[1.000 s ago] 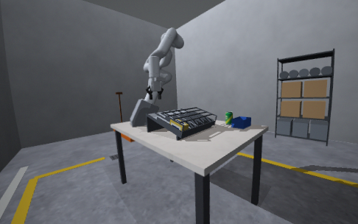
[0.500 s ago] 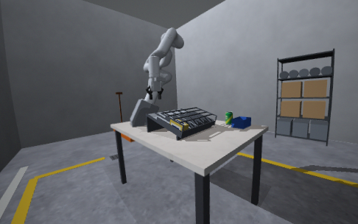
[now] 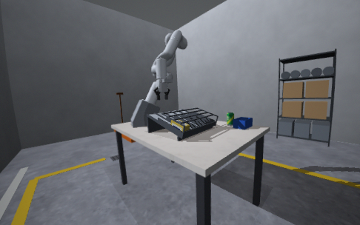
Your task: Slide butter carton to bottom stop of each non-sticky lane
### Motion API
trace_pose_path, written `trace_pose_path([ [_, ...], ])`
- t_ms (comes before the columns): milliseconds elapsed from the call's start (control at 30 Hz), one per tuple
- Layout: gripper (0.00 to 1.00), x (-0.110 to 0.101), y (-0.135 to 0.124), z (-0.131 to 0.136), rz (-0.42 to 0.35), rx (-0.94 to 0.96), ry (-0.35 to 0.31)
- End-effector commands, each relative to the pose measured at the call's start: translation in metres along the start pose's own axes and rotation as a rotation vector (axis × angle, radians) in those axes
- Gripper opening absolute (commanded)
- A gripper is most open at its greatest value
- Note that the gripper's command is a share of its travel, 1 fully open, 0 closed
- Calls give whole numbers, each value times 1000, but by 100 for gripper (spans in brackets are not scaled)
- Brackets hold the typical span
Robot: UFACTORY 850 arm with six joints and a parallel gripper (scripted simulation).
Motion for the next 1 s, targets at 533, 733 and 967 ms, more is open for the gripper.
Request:
trace_pose_path([
  [533, 90, -5, -80, -205, 23, -29, 2],
  [733, 90, -7, -89, -232, 23, -29, 2],
  [967, 90, -7, -118, -307, 17, -33, 19],
])
Point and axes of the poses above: the point where the finger pads meet when closed, its own x axis out along the fingers, its own z axis across the jaws, y = z × x, the point moved 6 cm from there along -x, back along the fingers, and after that the axes turned 14 degrees about x, right-handed, at the moved point
